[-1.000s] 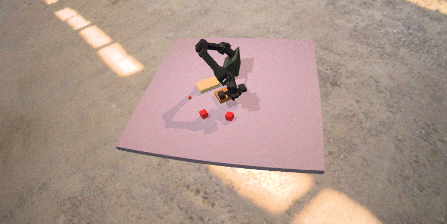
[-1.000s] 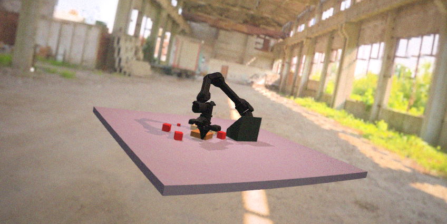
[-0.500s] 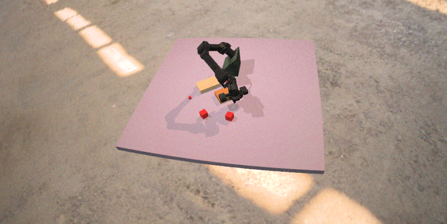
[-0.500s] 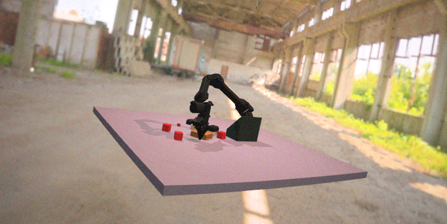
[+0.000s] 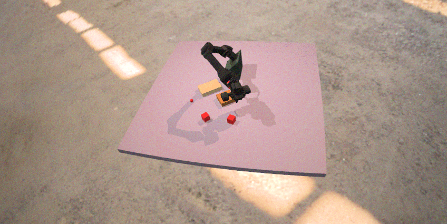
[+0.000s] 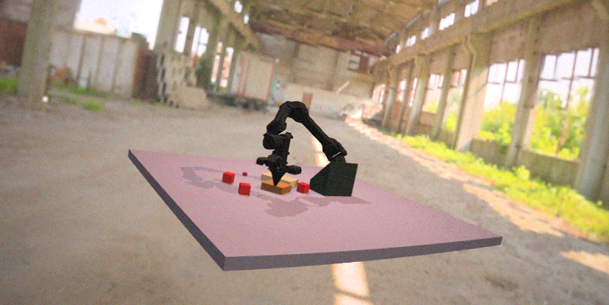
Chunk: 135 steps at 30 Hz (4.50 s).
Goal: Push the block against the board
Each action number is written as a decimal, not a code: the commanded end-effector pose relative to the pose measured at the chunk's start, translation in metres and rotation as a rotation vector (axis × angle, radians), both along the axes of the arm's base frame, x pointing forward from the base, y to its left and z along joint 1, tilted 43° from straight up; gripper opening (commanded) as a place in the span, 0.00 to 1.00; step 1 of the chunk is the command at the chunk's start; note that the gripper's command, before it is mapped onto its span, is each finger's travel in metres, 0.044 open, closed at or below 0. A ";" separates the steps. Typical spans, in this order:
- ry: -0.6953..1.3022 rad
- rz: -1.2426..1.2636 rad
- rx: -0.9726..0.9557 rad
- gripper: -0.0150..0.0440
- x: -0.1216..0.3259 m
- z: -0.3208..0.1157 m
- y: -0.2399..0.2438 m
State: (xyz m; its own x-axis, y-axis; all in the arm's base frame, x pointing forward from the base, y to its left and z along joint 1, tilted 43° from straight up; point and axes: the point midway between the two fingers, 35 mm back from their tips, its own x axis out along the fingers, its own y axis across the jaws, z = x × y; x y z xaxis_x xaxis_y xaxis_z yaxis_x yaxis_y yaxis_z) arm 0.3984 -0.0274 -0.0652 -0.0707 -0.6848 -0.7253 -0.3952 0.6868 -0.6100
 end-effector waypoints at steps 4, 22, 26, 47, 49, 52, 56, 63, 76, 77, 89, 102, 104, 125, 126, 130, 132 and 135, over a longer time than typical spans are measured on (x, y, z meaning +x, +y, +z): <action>-0.025 0.010 0.003 0.25 0.005 0.011 0.011; -0.429 -0.428 -0.030 0.25 -0.039 0.017 0.012; -0.522 -0.529 -0.039 0.25 -0.049 0.018 0.012; -1.004 -1.058 -0.087 0.25 -0.109 0.023 0.007; -1.019 -1.074 -0.089 0.25 -0.111 0.023 0.007; -1.019 -1.074 -0.089 0.25 -0.111 0.023 0.007; -1.020 -1.073 -0.090 0.25 -0.113 -0.009 -0.023; -1.021 -1.073 -0.092 0.25 -0.115 -0.017 -0.032; -1.021 -1.073 -0.090 0.25 -0.106 -0.008 -0.042; -1.021 -1.073 -0.090 0.25 -0.105 -0.007 -0.043; -1.021 -1.073 -0.091 0.25 -0.097 0.003 -0.054; -1.023 -1.072 -0.092 0.25 -0.089 0.014 -0.067; -1.023 -1.072 -0.093 0.25 -0.088 0.016 -0.069; -1.021 -1.073 -0.091 0.25 -0.097 0.004 -0.055; -1.021 -1.073 -0.091 0.25 -0.097 0.003 -0.054; -1.021 -1.073 -0.090 0.25 -0.101 -0.001 -0.049; -1.021 -1.073 -0.090 0.25 -0.102 -0.003 -0.047; -1.021 -1.073 -0.091 0.25 -0.105 -0.006 -0.044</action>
State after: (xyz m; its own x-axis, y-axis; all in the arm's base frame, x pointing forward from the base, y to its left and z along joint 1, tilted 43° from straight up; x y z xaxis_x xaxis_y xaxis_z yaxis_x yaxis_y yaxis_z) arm 0.2986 -0.0754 -0.0663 -0.0531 -0.6837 -0.7278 0.8815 0.3103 -0.3558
